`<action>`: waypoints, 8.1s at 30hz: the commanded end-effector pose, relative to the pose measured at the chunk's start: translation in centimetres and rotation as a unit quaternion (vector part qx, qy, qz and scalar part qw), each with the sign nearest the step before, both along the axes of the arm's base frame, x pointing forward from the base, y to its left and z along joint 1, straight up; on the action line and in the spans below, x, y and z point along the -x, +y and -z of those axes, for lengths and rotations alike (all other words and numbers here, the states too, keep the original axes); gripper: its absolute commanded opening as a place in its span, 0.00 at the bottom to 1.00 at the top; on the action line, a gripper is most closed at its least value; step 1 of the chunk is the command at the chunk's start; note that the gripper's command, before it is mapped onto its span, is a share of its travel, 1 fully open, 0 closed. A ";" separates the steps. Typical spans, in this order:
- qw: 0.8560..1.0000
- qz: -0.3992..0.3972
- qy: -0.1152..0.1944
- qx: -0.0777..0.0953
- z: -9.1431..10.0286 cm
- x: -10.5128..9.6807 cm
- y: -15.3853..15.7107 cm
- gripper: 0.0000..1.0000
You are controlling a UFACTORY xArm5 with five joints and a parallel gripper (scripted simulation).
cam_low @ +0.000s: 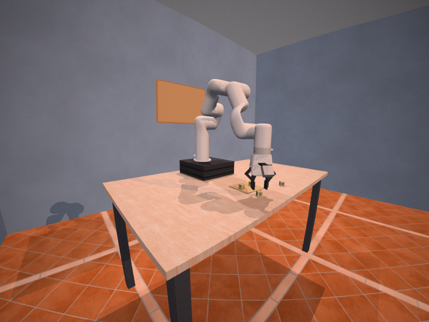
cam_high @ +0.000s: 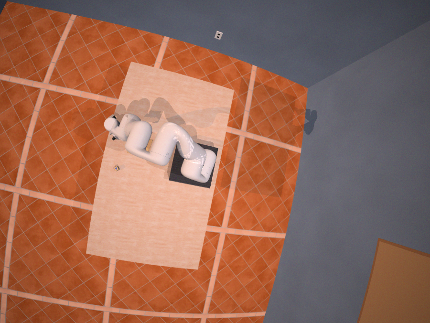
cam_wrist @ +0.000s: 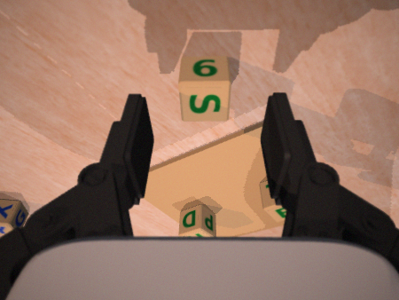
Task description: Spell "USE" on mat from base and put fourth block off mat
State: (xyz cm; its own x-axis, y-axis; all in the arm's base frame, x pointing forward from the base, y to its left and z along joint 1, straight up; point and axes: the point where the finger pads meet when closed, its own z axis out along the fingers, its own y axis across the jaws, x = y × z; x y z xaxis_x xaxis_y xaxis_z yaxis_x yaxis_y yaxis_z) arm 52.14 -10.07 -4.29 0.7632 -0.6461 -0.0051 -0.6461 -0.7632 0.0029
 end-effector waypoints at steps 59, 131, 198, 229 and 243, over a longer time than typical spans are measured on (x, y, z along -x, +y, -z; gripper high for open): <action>1.000 0.000 -0.002 0.000 2.8 -0.1 0.0 0.63; 1.000 0.000 -0.002 0.000 2.8 -0.1 0.0 0.21; 0.958 -0.286 -0.002 -0.001 -7.5 2.5 1.7 0.21; 0.775 -0.632 -0.002 -0.002 -7.7 6.5 4.0 0.21; 0.652 -0.758 -0.002 -0.003 -7.7 8.4 4.9 0.21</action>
State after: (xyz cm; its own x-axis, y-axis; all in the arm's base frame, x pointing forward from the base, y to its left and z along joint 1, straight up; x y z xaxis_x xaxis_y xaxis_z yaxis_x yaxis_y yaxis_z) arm 44.21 -5.44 3.30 0.6166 0.7873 -0.0043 0.7872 -0.6166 -0.0071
